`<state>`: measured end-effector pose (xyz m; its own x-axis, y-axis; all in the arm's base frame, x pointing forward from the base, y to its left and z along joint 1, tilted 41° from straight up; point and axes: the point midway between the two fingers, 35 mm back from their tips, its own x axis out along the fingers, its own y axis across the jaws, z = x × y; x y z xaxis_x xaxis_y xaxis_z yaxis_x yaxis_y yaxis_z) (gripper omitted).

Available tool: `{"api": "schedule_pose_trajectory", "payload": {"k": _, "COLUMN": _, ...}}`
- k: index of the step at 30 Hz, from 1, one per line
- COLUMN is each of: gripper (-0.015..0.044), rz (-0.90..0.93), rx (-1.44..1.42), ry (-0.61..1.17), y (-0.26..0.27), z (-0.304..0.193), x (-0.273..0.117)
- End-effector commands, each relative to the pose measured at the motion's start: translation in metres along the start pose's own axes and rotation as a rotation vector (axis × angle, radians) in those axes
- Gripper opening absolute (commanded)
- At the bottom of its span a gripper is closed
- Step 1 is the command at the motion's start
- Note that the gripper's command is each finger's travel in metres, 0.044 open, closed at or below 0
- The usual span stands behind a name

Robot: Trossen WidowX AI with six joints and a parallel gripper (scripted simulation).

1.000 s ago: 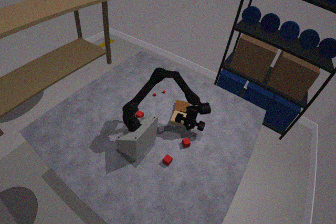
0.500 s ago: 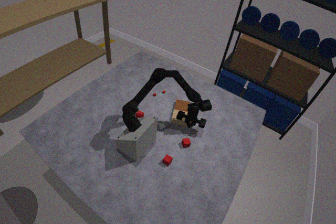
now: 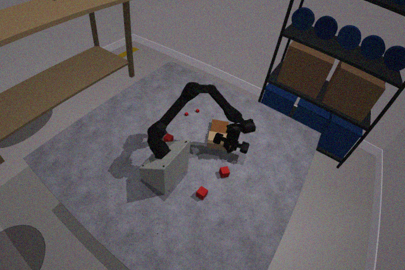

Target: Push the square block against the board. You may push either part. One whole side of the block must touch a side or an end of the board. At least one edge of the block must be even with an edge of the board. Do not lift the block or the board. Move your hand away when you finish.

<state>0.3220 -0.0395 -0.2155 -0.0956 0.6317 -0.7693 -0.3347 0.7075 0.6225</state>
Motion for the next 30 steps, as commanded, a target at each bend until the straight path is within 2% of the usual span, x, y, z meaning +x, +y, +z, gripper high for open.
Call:
{"api": "schedule_pose_trajectory", "payload": {"k": 1, "gripper": 0.0, "rz": 0.002, "rx": 0.001, "ry": -0.001, "y": 0.0, "z": -0.008, "x": 0.0}}
{"api": "schedule_pose_trajectory", "payload": {"k": 26, "gripper": 0.0, "rz": 0.004, "rx": 0.001, "ry": 0.0, "y": 0.001, "z": -0.048, "x": 0.001}}
{"api": "schedule_pose_trajectory", "payload": {"k": 28, "gripper": 0.0, "rz": 0.005, "rx": 0.004, "ry": 0.0, "y": 0.0, "z": -0.043, "x": -0.011}}
{"api": "schedule_pose_trajectory", "payload": {"k": 30, "gripper": 0.0, "rz": 0.003, "rx": 0.002, "ry": 0.001, "y": -0.001, "z": -0.043, "x": -0.042}}
